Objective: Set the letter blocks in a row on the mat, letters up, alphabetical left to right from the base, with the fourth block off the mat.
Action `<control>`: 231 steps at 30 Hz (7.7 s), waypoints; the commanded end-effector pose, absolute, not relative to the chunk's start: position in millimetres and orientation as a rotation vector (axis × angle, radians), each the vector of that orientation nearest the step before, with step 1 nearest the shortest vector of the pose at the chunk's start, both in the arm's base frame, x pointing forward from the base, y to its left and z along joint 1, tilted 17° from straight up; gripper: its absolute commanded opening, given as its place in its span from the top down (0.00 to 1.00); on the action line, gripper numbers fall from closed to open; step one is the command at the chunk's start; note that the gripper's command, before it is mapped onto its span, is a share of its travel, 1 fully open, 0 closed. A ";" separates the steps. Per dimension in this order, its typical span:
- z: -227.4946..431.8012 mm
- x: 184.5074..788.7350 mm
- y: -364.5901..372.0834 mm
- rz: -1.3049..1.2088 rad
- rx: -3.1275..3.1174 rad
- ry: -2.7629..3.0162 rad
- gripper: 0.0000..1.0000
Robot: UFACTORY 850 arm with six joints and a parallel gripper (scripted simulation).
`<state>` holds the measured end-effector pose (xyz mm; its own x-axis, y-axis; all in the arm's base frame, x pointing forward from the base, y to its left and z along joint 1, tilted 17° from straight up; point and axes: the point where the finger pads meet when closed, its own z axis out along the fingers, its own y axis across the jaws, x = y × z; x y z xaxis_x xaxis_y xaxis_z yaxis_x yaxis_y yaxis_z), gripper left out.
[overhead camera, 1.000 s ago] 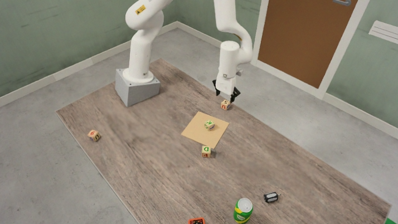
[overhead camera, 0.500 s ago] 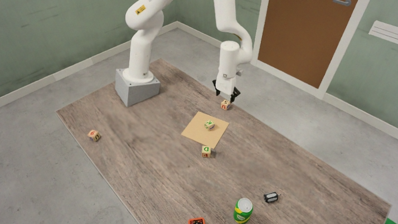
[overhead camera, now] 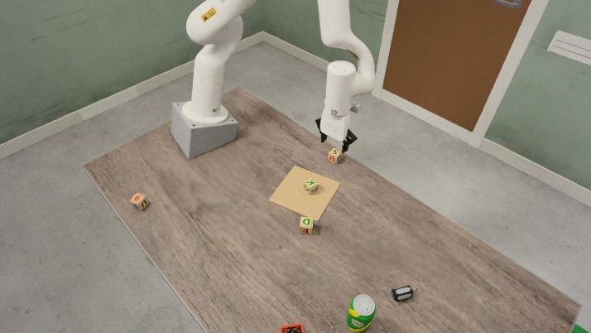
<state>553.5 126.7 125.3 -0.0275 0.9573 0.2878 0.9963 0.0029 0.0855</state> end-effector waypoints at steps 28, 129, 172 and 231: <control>77.2 583.8 -58.7 -0.402 -2.084 -2.116 0.00; 39.6 681.4 -198.3 -0.401 -2.084 -2.117 0.00; -67.8 298.9 -482.7 -0.357 -2.099 -2.117 0.00; -93.8 155.8 -490.0 -0.397 -2.084 -2.117 0.00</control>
